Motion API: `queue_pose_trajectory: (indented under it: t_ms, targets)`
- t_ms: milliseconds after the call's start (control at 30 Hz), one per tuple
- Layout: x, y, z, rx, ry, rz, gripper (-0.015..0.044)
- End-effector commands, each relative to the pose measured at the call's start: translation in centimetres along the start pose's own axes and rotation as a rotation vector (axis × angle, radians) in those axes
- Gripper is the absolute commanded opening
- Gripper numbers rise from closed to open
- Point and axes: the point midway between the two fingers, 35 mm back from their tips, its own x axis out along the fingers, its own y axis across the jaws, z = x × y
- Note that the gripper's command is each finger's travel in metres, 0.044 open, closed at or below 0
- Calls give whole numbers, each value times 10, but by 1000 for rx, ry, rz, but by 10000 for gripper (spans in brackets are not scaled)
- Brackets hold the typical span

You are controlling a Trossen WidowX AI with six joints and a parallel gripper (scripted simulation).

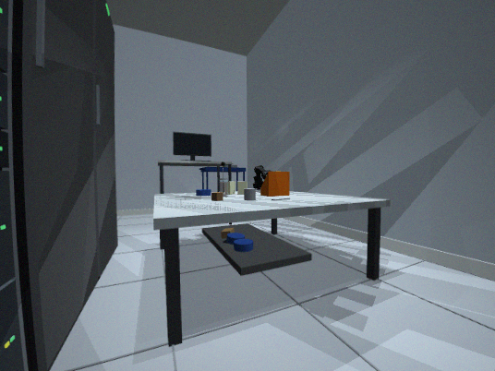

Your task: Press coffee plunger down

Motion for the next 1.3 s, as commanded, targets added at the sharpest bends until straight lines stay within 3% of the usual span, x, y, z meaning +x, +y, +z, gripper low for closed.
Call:
queue_pose_trajectory:
  t_ms: [0, 200, 367, 533, 900, 1267]
  targets:
    - [-32, 55, -2, 60, 78, 74, 440]
    - [-75, 120, 5, 89, 170, 185, 440]
    - [-89, 135, 7, 114, 203, 215, 440]
    - [-130, 174, 10, 143, 288, 280, 440]
    - [-297, 273, 47, 166, 549, 533, 440]
    - [-477, 302, 122, 125, 741, 849, 440]
